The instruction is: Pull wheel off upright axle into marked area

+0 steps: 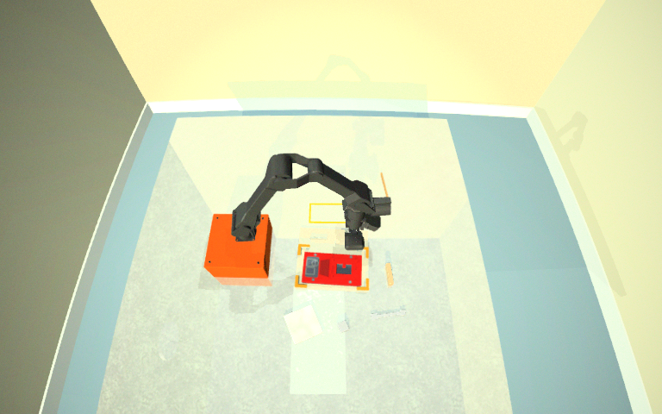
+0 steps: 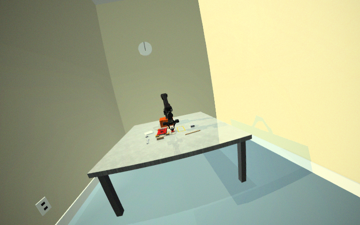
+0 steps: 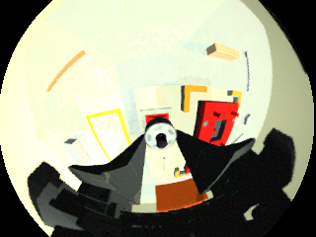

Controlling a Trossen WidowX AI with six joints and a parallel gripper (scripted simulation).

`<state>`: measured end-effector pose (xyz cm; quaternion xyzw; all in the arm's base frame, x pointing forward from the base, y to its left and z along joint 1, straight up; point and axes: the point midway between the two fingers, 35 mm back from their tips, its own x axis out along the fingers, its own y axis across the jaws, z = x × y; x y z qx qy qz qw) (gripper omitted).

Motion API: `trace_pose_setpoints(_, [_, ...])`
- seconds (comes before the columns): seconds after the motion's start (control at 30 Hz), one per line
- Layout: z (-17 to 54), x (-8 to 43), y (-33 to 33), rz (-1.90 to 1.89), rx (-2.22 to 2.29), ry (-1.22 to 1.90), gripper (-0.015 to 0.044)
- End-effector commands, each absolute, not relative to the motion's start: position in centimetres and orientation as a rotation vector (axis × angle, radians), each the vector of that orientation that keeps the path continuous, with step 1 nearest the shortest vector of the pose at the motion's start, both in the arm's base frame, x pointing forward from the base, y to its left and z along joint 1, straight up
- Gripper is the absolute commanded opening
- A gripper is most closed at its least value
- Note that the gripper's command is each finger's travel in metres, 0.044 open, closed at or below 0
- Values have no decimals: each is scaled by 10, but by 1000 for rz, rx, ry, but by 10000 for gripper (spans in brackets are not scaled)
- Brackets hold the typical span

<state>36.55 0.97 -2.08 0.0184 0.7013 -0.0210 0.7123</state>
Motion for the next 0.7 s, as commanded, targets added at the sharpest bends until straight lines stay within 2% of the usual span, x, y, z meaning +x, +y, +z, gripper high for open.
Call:
trace_pose_setpoints(0.0, [-17,366,9,-47,40,1549,0])
trace_pose_setpoints(0.67, [-10,367,9,-46,41,1546,0])
